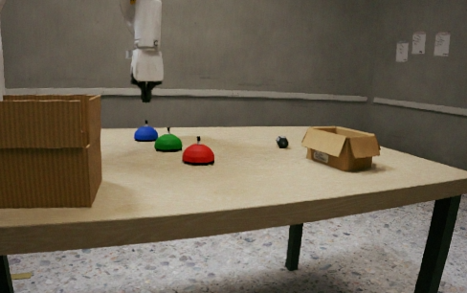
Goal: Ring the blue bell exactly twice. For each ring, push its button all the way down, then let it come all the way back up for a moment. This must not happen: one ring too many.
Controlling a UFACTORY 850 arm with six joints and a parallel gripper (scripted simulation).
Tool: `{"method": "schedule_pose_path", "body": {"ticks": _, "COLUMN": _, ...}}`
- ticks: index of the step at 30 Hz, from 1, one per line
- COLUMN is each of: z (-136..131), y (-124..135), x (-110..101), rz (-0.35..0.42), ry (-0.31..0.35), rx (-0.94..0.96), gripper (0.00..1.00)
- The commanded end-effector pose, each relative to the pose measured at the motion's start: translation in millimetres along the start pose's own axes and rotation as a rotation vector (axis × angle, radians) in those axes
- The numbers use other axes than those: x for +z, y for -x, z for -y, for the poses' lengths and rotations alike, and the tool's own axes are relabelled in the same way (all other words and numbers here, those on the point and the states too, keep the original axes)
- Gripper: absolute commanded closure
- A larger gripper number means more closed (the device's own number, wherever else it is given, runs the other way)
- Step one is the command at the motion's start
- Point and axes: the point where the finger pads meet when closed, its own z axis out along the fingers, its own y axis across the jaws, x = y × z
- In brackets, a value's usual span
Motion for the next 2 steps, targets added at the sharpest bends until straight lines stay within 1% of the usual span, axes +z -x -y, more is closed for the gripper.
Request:
{"method": "schedule_pose_path", "body": {"ticks": 1, "z": -0.8, "y": 0.0, "x": -3.4, "rz": 0.000, "ry": 0.002, "rx": 0.000, "gripper": 1.00}}
{"method": "schedule_pose_path", "body": {"ticks": 2, "z": -0.8, "y": 0.0, "x": -3.4, "rz": 0.000, "ry": 0.002, "rx": 0.000, "gripper": 1.00}}
